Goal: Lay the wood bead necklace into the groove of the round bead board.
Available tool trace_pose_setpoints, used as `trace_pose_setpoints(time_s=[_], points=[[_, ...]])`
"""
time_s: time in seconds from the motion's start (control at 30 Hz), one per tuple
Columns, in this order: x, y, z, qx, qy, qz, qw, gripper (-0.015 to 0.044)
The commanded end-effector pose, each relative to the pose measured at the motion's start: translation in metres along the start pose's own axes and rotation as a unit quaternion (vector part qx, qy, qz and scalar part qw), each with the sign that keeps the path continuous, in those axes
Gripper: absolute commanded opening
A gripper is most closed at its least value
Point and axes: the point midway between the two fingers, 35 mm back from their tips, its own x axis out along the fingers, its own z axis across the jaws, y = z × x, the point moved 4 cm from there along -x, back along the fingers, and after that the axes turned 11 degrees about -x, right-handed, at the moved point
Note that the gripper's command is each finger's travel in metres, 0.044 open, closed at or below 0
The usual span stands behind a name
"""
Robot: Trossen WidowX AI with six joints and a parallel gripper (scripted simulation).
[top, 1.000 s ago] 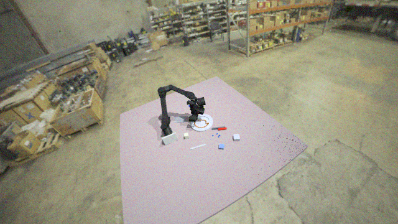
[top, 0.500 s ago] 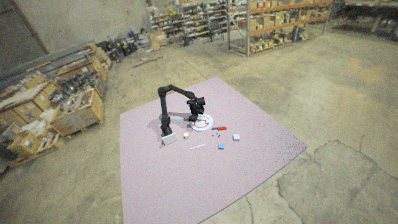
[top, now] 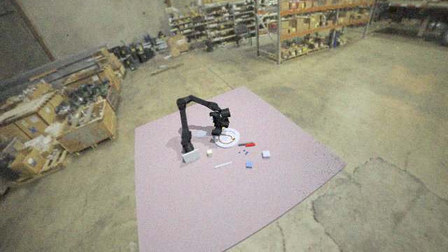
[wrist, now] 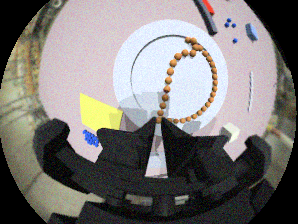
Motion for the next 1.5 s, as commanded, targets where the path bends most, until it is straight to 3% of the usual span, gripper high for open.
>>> trace_pose_setpoints(time_s=[0.0,0.1,0.67,1.37,1.47], points=[[0.005,0.001,0.001,0.001,-0.002,0.001,1.0,0.0],[0.007,0.001,0.001,0.001,-0.002,0.001,1.0,0.0],[0.002,0.001,0.0,0.002,-0.001,0.001,1.0,0.044],[-0.001,0.001,0.0,0.001,-0.002,0.001,1.0,0.044],[-0.011,-0.006,-0.002,0.04,-0.002,0.001,0.999,0.0361]])
